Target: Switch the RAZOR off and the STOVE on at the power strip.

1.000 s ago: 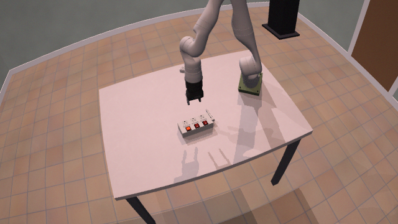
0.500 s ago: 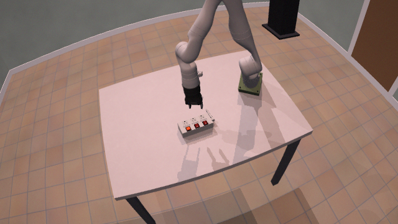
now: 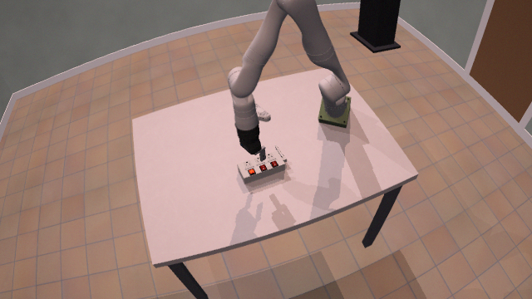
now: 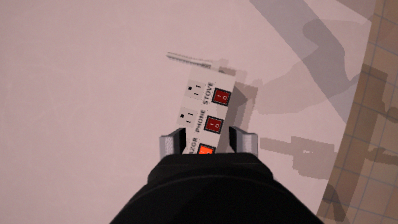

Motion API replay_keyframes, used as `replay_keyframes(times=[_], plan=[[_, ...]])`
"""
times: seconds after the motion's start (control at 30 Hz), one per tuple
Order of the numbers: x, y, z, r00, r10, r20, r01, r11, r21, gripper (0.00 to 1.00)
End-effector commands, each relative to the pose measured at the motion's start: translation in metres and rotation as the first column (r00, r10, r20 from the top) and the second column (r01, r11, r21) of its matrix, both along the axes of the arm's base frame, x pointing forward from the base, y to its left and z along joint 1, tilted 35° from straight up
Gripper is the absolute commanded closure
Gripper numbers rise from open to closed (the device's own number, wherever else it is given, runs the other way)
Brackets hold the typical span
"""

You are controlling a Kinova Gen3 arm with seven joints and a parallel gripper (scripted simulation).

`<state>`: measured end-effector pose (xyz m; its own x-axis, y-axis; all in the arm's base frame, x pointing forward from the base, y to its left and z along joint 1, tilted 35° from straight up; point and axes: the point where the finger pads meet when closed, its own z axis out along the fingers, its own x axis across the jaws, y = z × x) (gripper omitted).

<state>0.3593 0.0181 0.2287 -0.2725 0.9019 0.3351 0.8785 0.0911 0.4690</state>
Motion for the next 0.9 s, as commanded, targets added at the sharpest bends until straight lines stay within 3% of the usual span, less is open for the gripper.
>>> replay_keyframes(times=[0.0, 0.2, 0.57, 0.6, 0.87], plan=[[0.012, 0.01, 0.002, 0.996, -0.068, -0.051, 0.069, 0.997, 0.019, 0.0], [0.028, 0.014, 0.008, 0.97, -0.222, -0.101, 0.23, 0.971, 0.065, 0.0], [0.034, 0.014, 0.01, 0.958, -0.265, -0.112, 0.274, 0.959, 0.076, 0.0], [0.034, 0.014, 0.01, 0.958, -0.265, -0.112, 0.274, 0.959, 0.076, 1.0], [0.034, 0.014, 0.01, 0.958, -0.265, -0.112, 0.274, 0.959, 0.076, 1.0]])
